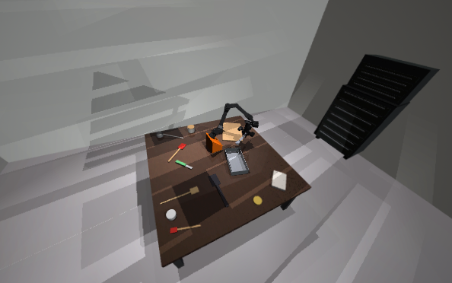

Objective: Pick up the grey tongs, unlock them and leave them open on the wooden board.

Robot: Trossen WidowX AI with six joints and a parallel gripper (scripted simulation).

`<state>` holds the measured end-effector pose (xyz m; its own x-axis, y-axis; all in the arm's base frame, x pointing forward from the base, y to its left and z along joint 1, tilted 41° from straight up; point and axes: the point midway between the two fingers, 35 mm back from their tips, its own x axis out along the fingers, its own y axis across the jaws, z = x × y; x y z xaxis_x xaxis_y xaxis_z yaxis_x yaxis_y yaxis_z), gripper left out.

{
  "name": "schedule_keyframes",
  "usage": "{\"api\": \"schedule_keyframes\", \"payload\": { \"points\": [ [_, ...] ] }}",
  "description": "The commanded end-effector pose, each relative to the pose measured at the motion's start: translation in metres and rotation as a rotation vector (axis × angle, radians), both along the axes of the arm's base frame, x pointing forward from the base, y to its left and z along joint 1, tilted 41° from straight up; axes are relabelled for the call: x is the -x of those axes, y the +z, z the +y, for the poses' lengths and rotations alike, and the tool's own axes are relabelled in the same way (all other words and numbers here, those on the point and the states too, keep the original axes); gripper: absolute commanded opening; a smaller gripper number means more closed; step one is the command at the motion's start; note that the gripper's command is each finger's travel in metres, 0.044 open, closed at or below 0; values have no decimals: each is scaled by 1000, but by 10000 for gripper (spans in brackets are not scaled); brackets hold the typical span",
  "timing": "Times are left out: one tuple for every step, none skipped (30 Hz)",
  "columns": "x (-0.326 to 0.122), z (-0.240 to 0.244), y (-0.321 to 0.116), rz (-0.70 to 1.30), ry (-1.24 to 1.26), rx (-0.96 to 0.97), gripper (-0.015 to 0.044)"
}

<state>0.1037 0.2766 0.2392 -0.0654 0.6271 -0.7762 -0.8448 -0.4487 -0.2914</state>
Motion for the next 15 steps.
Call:
{"api": "schedule_keyframes", "payload": {
  "points": [
    [15, 3, 2, -28, 23, 6, -150],
    [19, 3, 2, -33, 29, 10, -150],
    [22, 4, 1, -37, 35, 13, -150],
    [26, 5, 1, -42, 41, 17, -150],
    [29, 6, 1, -46, 48, 20, -150],
    [33, 6, 0, -51, 54, 23, -150],
    [36, 7, 0, -56, 60, 25, -150],
    [40, 7, 0, -61, 66, 28, -150],
    [43, 8, 0, -66, 73, 30, -150],
    [47, 8, -1, -71, 79, 32, -150],
    [50, 9, -1, -76, 85, 35, -150],
    [54, 9, -1, -81, 91, 37, -150],
    [57, 9, -1, -86, 97, 39, -150],
    [61, 10, -2, -91, 103, 41, -150],
    [64, 10, -2, -96, 109, 43, -150]
  ]
}}
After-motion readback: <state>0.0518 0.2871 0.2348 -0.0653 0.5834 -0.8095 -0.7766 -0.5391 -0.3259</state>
